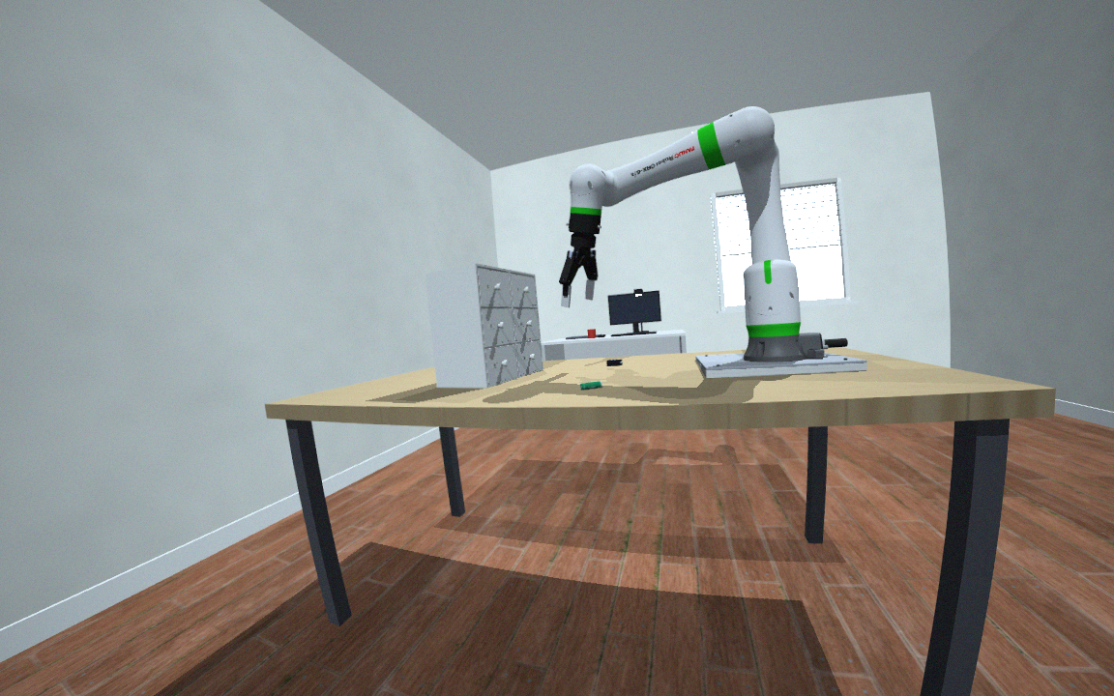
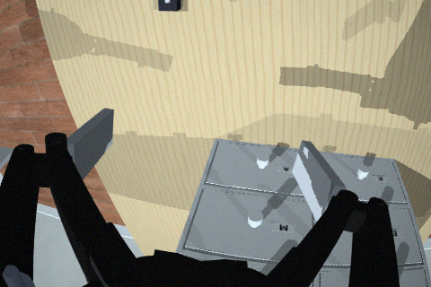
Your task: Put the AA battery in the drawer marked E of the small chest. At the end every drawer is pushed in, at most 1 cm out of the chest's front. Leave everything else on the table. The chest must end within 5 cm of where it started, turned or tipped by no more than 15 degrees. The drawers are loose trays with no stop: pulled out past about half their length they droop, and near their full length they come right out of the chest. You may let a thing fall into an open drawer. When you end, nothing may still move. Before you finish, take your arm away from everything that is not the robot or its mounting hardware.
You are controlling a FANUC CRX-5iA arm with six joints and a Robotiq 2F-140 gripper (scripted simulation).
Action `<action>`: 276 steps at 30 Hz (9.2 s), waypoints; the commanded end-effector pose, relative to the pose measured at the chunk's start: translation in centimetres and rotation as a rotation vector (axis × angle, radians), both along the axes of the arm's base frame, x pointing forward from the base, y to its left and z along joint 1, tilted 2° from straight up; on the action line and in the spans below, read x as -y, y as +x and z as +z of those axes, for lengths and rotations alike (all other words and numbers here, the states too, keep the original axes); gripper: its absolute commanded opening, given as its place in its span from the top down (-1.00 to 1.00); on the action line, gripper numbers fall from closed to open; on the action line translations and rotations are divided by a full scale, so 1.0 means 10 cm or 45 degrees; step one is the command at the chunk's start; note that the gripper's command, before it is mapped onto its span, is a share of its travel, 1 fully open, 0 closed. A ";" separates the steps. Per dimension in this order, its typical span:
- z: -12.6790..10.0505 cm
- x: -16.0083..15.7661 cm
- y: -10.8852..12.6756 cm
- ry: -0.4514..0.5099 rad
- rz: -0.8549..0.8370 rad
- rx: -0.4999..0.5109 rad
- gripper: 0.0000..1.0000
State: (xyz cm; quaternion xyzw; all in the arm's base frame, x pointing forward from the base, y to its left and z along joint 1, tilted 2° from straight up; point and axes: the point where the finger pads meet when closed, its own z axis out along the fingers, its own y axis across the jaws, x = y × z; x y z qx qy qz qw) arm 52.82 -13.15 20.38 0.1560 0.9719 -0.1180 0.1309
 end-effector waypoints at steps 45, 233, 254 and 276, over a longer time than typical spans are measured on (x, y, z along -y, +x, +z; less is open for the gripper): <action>-0.42 -0.63 0.52 -0.119 0.323 1.179 -1.00; 0.25 -2.29 0.59 0.184 0.219 0.115 -1.00; -0.23 -2.19 1.07 -0.017 0.292 0.830 -1.00; -0.42 -2.14 1.24 -0.095 0.315 1.089 -1.00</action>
